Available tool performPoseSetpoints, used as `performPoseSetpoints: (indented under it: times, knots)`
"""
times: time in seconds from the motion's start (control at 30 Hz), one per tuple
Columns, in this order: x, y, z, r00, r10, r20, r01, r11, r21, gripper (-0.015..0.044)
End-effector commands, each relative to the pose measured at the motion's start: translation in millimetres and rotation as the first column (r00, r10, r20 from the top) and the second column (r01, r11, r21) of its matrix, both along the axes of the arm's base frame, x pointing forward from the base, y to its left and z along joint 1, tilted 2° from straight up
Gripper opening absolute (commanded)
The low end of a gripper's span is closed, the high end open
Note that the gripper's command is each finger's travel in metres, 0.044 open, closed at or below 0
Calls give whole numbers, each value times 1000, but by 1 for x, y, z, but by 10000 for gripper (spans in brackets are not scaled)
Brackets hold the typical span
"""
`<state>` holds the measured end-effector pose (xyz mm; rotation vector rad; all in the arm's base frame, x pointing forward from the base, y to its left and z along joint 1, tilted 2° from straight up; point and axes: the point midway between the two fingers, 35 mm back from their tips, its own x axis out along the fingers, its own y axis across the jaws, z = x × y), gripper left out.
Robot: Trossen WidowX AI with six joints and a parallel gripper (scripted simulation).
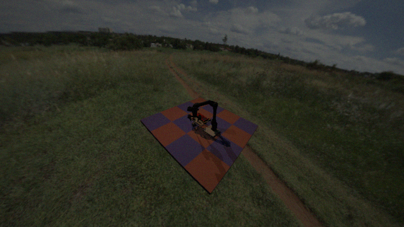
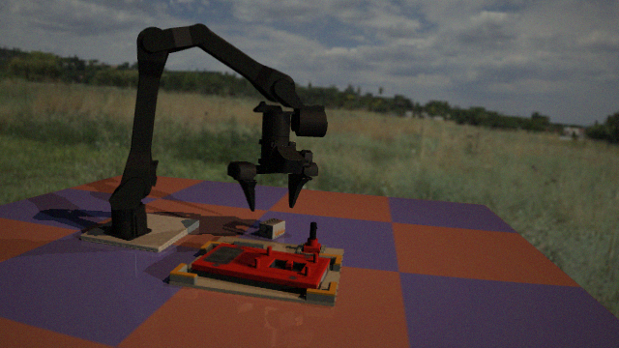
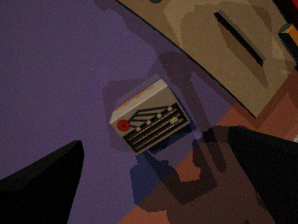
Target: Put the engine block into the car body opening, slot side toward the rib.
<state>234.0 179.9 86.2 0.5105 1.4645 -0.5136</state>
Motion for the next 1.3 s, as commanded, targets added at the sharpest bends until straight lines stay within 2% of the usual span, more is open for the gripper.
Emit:
performPoseSetpoints:
  times: [0.0,0.4,0.83,0.93,1.17,1.27]
  knots:
    - [0,0,1,992,-128,3,128,992,7,440]
    - [0,0,2,856,-517,2,516,856,25,440]
    - [0,0,3,547,-837,-6,836,546,43,440]
    - [0,0,3,503,-864,-7,863,503,45,440]
    - [1,1,2,503,-864,-7,863,503,45,440]
    - [2,1,-10,503,-864,-7,863,503,45,440]
